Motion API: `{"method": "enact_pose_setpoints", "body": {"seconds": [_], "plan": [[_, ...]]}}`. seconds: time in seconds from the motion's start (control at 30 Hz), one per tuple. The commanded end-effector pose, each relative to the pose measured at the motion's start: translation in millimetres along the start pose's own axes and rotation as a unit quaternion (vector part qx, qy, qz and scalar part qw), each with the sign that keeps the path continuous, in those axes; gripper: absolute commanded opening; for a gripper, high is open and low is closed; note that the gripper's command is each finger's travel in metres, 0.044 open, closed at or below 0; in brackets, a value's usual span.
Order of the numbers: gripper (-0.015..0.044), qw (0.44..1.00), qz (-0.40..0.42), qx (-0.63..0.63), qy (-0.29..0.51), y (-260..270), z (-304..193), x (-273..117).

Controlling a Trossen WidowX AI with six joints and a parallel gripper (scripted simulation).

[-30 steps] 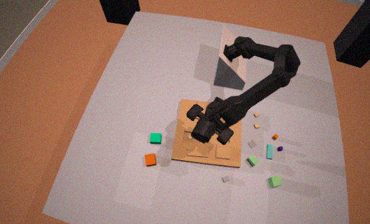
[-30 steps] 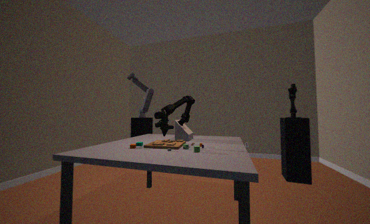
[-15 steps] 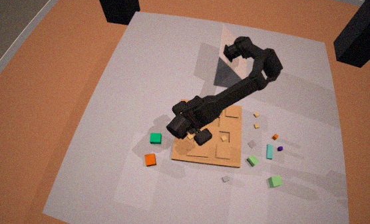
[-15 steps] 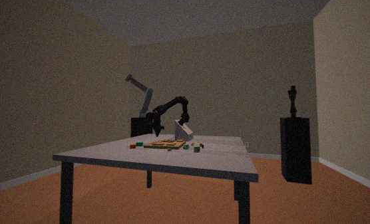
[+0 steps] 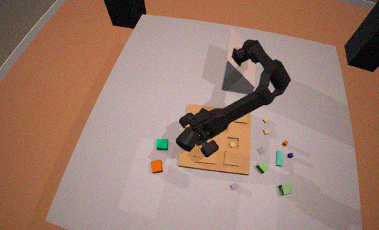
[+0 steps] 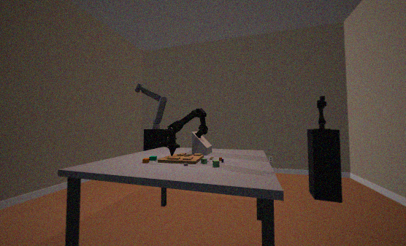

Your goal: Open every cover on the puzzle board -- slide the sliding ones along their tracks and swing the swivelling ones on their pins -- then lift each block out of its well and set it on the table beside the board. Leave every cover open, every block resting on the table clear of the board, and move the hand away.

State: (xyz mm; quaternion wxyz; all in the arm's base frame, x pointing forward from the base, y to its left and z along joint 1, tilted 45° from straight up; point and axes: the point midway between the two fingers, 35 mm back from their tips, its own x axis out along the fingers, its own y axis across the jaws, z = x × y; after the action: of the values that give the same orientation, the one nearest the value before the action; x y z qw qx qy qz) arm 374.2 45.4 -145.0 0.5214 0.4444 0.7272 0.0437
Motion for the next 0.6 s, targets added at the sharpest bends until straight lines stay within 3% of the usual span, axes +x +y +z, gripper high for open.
{"method": "enact_pose_setpoints", "body": {"seconds": [0.0, 0.57], "plan": [[0.0, 1.0, 0.003, 0.004, 0.002, -0.9, -1.3, 3.3], [0.0, 1.0, 0.004, 0.005, 0.002, -0.5, -2.7, 15.0]]}}
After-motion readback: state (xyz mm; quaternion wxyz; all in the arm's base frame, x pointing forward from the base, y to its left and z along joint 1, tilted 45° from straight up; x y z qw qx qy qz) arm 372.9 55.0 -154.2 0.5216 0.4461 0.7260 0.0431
